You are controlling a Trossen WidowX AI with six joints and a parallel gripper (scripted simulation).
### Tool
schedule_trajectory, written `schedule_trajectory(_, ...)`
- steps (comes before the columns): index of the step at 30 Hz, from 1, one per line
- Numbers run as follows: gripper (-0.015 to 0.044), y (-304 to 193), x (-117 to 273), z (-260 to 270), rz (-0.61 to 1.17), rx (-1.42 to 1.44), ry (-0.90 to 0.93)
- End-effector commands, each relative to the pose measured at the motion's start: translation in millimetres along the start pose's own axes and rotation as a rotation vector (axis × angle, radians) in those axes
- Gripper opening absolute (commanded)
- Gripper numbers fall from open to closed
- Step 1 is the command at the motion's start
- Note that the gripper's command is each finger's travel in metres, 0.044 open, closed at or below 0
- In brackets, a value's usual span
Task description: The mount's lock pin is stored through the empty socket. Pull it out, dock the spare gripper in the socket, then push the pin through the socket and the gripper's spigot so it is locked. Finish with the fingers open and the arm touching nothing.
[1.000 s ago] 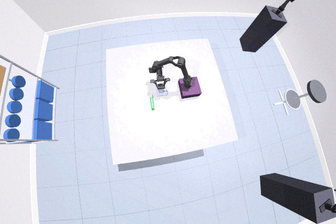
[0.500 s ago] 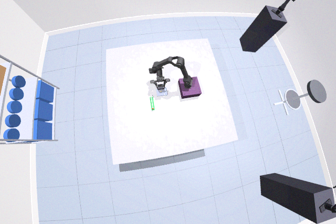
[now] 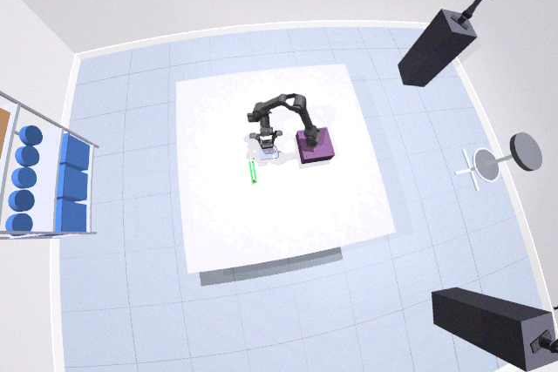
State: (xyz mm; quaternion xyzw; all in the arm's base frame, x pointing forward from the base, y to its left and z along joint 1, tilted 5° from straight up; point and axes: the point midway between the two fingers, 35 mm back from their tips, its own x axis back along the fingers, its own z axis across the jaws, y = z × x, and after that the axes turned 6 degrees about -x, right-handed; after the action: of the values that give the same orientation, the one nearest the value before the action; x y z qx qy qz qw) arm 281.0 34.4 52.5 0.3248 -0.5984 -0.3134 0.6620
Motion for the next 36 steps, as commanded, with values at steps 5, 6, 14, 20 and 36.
schedule_trajectory(5,0.0368,0.0,0.0,0.0,0.000,0.000,0.001)
schedule_trajectory(6,0.0394,0.0,0.0,0.0,0.000,0.000,0.001)
schedule_trajectory(14,0.0440,9.7,5.8,1.1,0.000,0.000,0.000)
schedule_trajectory(20,0.0440,22.3,13.3,3.0,0.000,0.002,0.002)
schedule_trajectory(36,0.0440,55.4,33.9,7.1,0.004,0.015,0.003)
